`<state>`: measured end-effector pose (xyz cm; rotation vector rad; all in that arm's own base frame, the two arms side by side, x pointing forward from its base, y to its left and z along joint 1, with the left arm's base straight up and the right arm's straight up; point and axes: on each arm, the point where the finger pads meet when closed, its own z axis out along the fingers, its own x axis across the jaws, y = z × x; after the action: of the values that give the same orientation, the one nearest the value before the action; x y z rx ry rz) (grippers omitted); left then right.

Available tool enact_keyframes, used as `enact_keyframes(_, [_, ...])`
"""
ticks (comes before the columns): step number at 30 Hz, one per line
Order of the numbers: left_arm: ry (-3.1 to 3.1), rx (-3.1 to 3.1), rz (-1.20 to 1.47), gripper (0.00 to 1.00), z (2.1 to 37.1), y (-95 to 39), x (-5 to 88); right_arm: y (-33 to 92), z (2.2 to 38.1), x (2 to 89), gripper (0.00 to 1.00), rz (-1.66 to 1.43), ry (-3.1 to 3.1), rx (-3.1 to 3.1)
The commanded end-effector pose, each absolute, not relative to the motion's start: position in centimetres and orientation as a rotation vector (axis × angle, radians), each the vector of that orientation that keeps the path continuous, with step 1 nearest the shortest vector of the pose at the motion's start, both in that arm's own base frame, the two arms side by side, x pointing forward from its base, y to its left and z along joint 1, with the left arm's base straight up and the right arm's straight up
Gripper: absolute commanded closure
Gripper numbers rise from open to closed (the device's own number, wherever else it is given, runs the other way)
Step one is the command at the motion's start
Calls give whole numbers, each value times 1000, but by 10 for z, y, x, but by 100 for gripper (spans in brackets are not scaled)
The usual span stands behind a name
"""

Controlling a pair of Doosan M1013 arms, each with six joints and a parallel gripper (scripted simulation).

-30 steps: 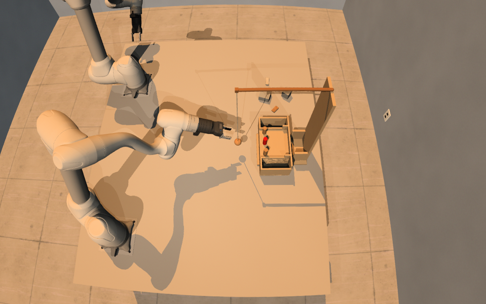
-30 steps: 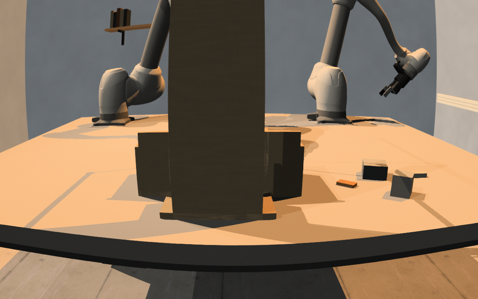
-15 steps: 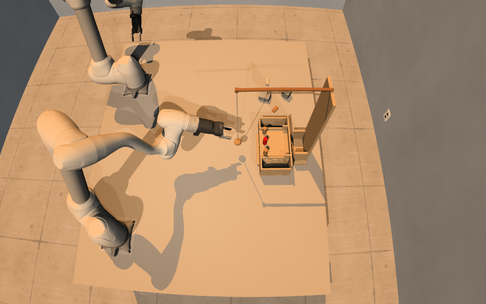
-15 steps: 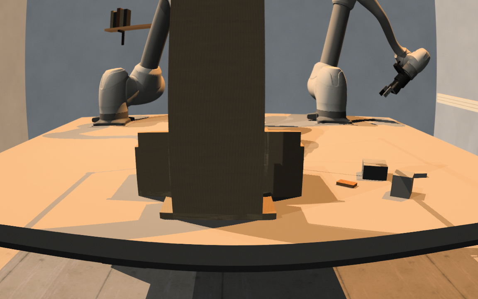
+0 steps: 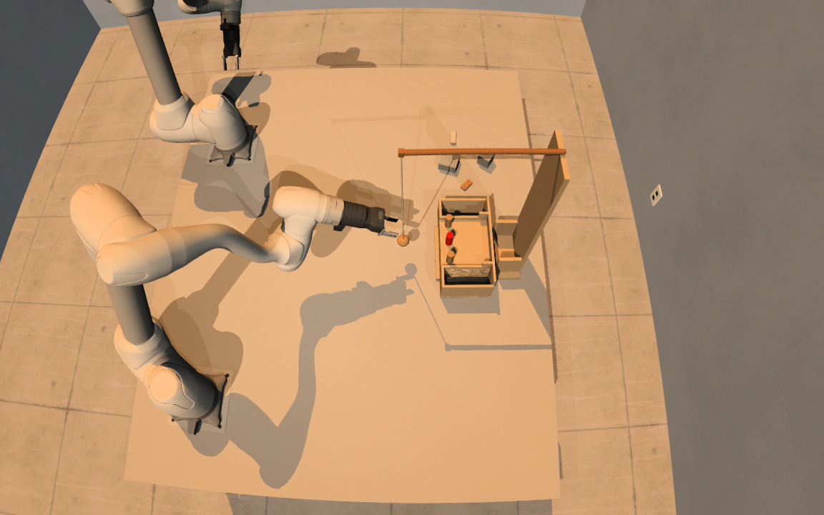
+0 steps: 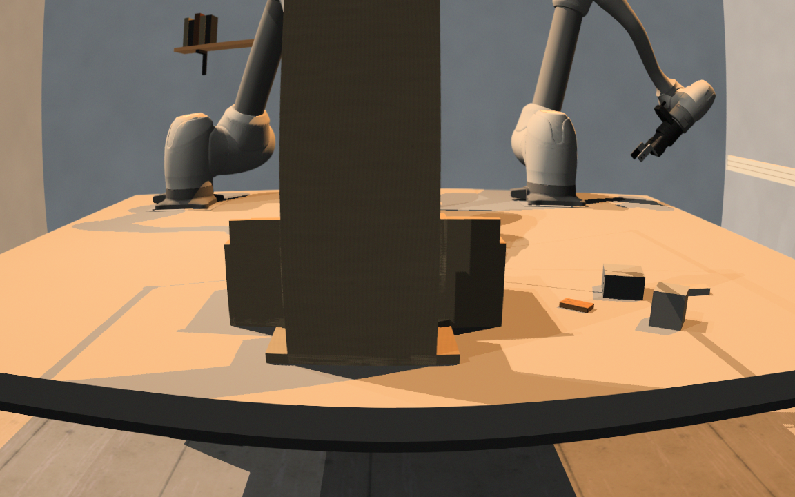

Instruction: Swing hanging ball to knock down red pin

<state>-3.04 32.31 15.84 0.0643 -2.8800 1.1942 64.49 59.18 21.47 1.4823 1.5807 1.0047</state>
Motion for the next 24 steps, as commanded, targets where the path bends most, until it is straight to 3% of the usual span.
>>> enact_keyframes(1, [-2880,64,1193,0,159,323,-30,592,213,652,0,1006,1580,1482])
enact_keyframes(24, [-2880,64,1193,0,159,323,-30,594,200,679,0,1006,1580,1482])
